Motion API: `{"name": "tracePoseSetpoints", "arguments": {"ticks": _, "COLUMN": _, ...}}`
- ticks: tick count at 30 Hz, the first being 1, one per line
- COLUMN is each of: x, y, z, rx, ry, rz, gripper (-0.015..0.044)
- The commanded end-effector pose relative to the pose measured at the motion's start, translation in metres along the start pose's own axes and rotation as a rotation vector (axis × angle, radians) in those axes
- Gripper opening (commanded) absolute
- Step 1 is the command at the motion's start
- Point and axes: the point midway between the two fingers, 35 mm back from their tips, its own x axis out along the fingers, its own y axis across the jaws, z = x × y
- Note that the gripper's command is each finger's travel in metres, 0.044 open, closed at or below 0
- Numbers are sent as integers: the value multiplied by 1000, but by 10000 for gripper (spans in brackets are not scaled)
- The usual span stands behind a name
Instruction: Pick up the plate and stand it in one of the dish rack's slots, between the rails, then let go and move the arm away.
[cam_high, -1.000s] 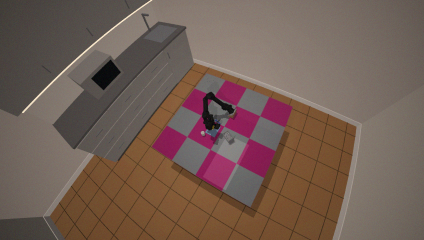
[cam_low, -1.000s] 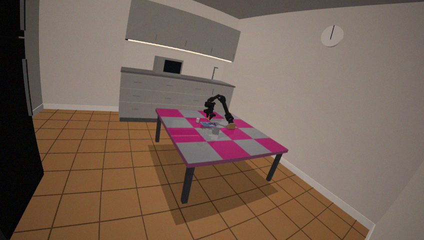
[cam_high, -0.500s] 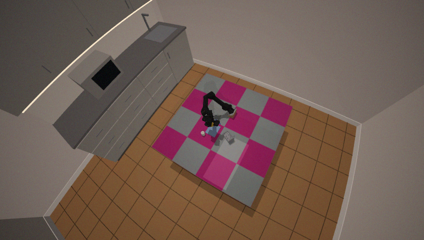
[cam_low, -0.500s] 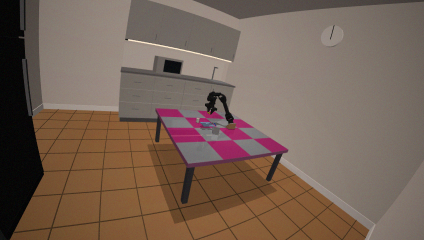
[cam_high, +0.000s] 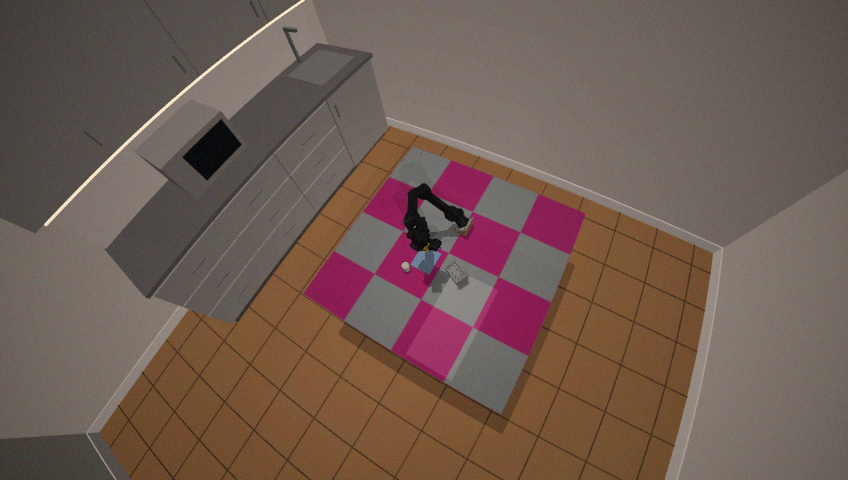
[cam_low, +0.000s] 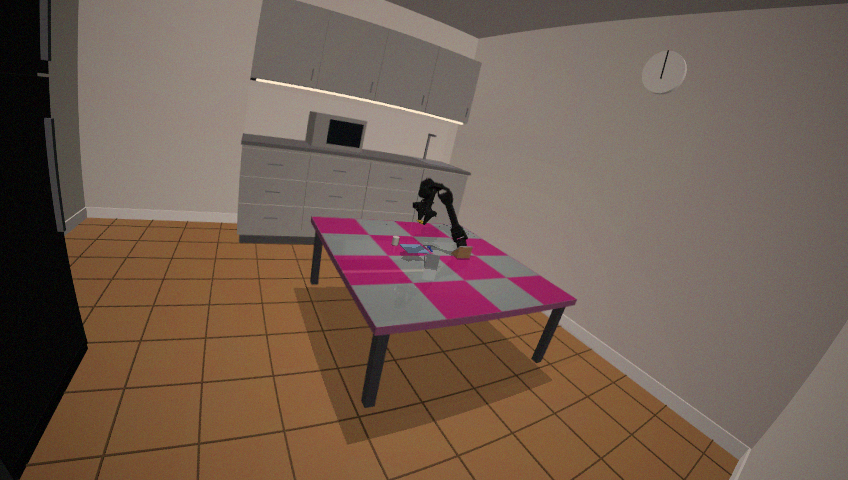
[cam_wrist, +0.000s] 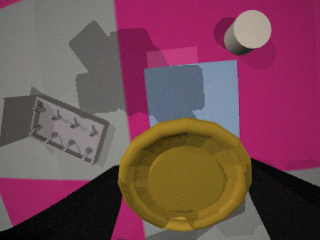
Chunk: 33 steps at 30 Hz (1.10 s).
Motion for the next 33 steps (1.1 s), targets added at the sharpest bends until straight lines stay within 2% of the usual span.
{"name": "tracePoseSetpoints", "arguments": {"ticks": 1, "x": -1, "y": 29, "z": -10, "rx": 103, "ry": 23, "rz": 6, "gripper": 0}}
{"name": "tracePoseSetpoints", "arguments": {"ticks": 13, "x": 1, "y": 96, "z": -50, "rx": 466, "ry": 87, "rz": -38, "gripper": 0}}
{"name": "tracePoseSetpoints", "arguments": {"ticks": 21, "x": 1, "y": 97, "z": -50, "rx": 469, "ry": 90, "rz": -37, "gripper": 0}}
{"name": "tracePoseSetpoints", "arguments": {"ticks": 33, "x": 36, "y": 102, "z": -58, "rx": 281, "ry": 256, "rz": 115, "gripper": 0}}
